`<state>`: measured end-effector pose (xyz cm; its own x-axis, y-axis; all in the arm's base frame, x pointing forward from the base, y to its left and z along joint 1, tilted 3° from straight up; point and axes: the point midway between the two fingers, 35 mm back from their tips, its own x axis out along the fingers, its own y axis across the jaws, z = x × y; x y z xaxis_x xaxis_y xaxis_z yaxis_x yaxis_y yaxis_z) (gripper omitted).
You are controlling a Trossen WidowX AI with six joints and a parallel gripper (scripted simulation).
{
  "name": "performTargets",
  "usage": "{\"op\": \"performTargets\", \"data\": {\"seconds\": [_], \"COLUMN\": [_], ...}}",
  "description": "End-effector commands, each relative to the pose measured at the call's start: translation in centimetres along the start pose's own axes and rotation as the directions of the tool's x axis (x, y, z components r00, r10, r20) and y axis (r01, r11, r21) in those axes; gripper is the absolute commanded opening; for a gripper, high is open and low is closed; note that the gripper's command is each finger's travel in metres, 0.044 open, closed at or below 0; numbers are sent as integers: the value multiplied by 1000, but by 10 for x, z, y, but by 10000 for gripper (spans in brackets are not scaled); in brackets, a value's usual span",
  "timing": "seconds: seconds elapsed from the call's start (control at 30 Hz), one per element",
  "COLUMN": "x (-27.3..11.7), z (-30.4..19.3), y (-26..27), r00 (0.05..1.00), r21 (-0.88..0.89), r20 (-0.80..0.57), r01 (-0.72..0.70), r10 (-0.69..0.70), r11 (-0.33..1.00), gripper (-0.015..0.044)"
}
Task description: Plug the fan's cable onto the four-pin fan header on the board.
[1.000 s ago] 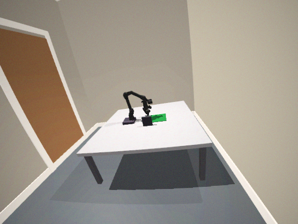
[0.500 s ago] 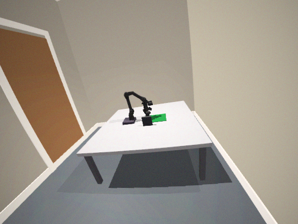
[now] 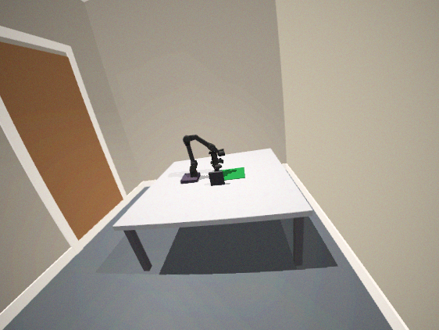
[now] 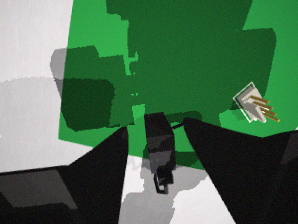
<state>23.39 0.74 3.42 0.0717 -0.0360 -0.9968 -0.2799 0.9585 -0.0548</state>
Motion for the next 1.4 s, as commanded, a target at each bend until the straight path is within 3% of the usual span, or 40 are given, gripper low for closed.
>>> {"op": "performTargets", "data": {"seconds": [0.0, 0.17, 0.27, 0.47, 0.63, 0.93, 1.23, 1.37], "x": [0, 0, 0, -50, -50, -50, -50, -49], "z": [0, 0, 0, 0, 2, 8, 6, 5], "y": [0, 0, 0, 0, -3, -44, -89, -97], "r00": [1000, 1000, 1000, 1000, 1000, 1000, 1000, 1000], "r21": [0, 0, 0, -4, -25, -314, -582, -621], "r20": [1, 1, 1, -2, -2, -2, -3, -3], "r01": [0, 0, 0, 1, 1, 4, 8, 8], "r10": [0, 0, 0, -1, -2, -6, -11, -12], "r11": [1000, 1000, 1000, 1000, 1000, 949, 813, 784], "gripper": [151, 20, 0, 0, 0, 0, 0, 0]}}
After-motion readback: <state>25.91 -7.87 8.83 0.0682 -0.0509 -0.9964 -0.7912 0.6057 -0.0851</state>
